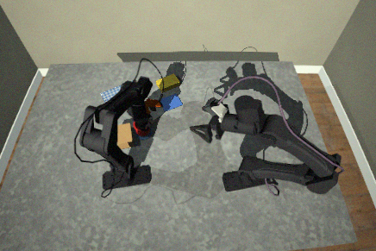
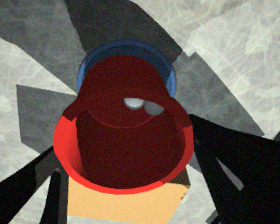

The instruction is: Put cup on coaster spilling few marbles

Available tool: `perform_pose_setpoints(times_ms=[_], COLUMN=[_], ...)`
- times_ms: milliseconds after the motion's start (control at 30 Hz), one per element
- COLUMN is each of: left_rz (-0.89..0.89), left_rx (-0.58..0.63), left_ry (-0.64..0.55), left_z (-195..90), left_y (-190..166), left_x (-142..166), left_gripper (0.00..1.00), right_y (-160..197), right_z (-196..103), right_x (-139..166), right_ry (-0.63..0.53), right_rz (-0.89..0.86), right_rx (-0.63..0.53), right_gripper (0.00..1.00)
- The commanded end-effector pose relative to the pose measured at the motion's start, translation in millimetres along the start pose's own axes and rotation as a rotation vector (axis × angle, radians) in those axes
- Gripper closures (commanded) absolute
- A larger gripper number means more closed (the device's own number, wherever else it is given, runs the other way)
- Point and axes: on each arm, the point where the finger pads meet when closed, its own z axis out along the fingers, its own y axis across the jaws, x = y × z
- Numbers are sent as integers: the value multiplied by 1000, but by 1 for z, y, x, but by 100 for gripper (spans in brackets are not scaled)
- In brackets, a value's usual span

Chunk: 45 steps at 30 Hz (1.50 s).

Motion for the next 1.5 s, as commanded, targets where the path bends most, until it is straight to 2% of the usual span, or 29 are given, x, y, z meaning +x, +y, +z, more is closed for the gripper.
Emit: perform_pose_setpoints(times_ms=[0,267,567,667,1000,1233,1467], left_rz=[-1,-1,-1,-2,-2,-107,-389], left_rx=[-3,-2,-2,-1,-10,-20,-73], left_ry=[2,4,4,5,-9,-79,-239], left_z=[5,4,4,1,-62,-62,-58], left_y=[0,0,0,0,0,5,9], left_x=[0,1,1,0,-1,-11,-6], left_gripper=[100,100,0,0,0,0,0], right_y=[0,0,0,0,0,-5,-61], right_z=[-5,-5,-5,-5,-5,-6,9], right_x=[0,0,0,0,0,-24,-64], right_ry=[-4,-4,-4,-4,-4,-86,-199], right_rz=[0,0,0,0,0,-11,16], right_rx=[-1,-1,-1,-1,-1,24,223], right_gripper=[0,0,0,0,0,0,0])
